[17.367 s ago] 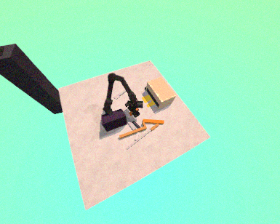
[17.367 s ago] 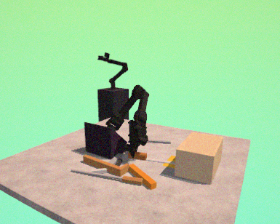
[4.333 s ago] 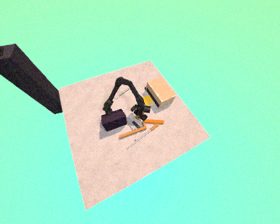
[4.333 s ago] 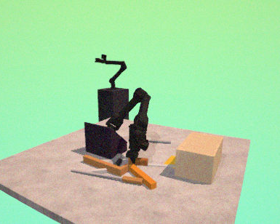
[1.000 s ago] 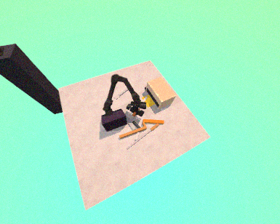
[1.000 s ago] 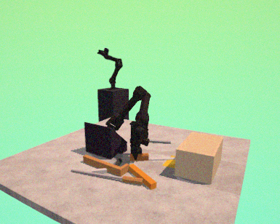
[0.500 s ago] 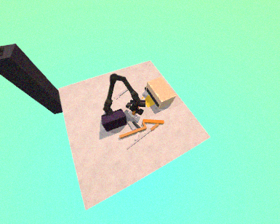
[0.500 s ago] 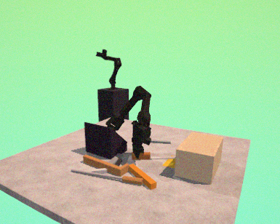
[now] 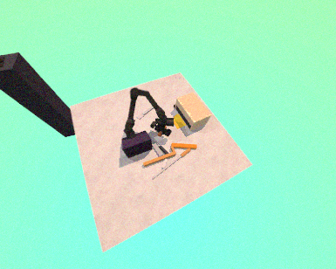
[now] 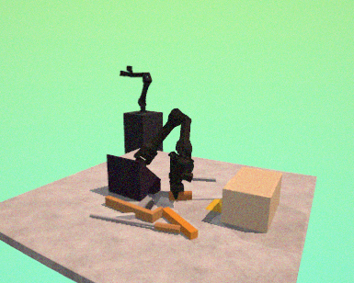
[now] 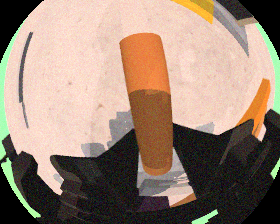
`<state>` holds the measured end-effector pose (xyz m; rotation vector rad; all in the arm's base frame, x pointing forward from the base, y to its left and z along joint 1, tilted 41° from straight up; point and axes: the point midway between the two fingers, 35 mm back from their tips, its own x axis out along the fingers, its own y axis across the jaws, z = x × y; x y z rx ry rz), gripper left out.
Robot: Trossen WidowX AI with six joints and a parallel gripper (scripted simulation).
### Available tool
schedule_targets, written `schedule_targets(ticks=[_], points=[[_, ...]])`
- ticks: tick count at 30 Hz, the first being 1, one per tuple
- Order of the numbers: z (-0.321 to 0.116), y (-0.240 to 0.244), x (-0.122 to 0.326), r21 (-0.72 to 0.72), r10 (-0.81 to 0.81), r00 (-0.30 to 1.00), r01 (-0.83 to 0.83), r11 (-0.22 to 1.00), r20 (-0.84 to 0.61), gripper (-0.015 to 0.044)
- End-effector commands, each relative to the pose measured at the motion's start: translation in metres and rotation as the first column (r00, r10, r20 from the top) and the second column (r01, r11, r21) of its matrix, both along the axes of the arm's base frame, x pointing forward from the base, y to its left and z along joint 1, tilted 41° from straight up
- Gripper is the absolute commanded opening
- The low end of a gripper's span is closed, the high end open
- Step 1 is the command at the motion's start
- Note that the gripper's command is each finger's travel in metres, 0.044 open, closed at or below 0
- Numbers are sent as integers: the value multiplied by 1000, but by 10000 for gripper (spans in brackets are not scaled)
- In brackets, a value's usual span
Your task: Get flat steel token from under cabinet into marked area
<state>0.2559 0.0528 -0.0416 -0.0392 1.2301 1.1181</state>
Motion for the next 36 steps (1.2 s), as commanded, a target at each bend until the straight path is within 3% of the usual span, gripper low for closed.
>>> schedule_targets(ticks=[1,36], points=[[5,4,1,0,1,1000,-1,1000,11,0],[33,35,-5,2,1,1000,-1,1000,10,0]])
